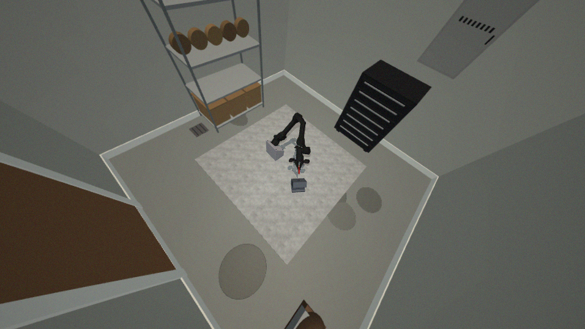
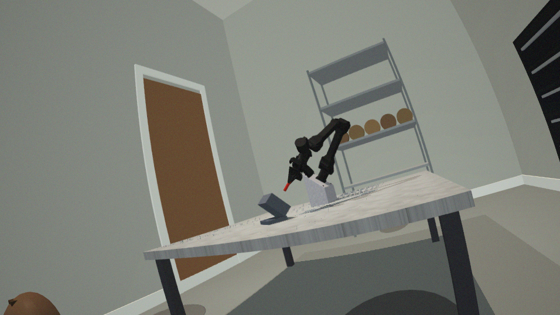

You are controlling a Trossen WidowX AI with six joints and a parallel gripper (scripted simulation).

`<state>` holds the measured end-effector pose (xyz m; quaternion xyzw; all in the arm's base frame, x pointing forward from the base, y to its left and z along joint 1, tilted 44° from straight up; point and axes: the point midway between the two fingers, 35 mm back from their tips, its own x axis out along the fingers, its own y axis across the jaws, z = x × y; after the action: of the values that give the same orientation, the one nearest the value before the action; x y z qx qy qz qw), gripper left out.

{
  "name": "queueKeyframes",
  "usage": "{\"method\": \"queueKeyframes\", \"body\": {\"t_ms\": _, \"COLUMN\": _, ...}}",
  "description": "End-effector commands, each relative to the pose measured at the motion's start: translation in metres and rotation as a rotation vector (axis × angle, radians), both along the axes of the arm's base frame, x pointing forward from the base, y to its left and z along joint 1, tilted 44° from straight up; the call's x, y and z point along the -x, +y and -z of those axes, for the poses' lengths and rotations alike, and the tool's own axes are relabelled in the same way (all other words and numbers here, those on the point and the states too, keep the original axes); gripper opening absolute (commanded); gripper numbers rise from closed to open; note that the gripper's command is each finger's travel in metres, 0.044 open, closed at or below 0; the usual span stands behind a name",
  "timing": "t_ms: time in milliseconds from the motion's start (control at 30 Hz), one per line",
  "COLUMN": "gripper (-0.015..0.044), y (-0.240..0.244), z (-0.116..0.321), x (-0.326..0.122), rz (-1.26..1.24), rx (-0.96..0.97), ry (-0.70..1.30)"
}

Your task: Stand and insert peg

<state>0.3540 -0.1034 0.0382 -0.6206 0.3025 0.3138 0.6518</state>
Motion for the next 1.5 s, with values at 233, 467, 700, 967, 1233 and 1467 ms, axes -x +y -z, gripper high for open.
{"method": "queueKeyframes", "body": {"t_ms": 233, "gripper": 0.0000, "y": -0.003, "z": 0.010, "x": -0.009, "rz": 0.018, "rx": 0.001, "ry": -0.003}}
{"method": "queueKeyframes", "body": {"t_ms": 467, "gripper": 0.0000, "y": -0.004, "z": 0.016, "x": -0.014, "rz": 0.027, "rx": 0.002, "ry": -0.007}}
{"method": "queueKeyframes", "body": {"t_ms": 700, "gripper": 0.0000, "y": -0.004, "z": 0.021, "x": -0.017, "rz": 0.032, "rx": 0.003, "ry": -0.009}}
{"method": "queueKeyframes", "body": {"t_ms": 967, "gripper": 0.0000, "y": -0.005, "z": 0.026, "x": -0.021, "rz": 0.032, "rx": 0.010, "ry": -0.011}}
{"method": "queueKeyframes", "body": {"t_ms": 1233, "gripper": 0.0000, "y": -0.004, "z": 0.031, "x": -0.026, "rz": 0.031, "rx": 0.011, "ry": -0.011}}
{"method": "queueKeyframes", "body": {"t_ms": 1467, "gripper": 0.0000, "y": -0.004, "z": 0.039, "x": -0.032, "rz": 0.031, "rx": 0.011, "ry": -0.012}}
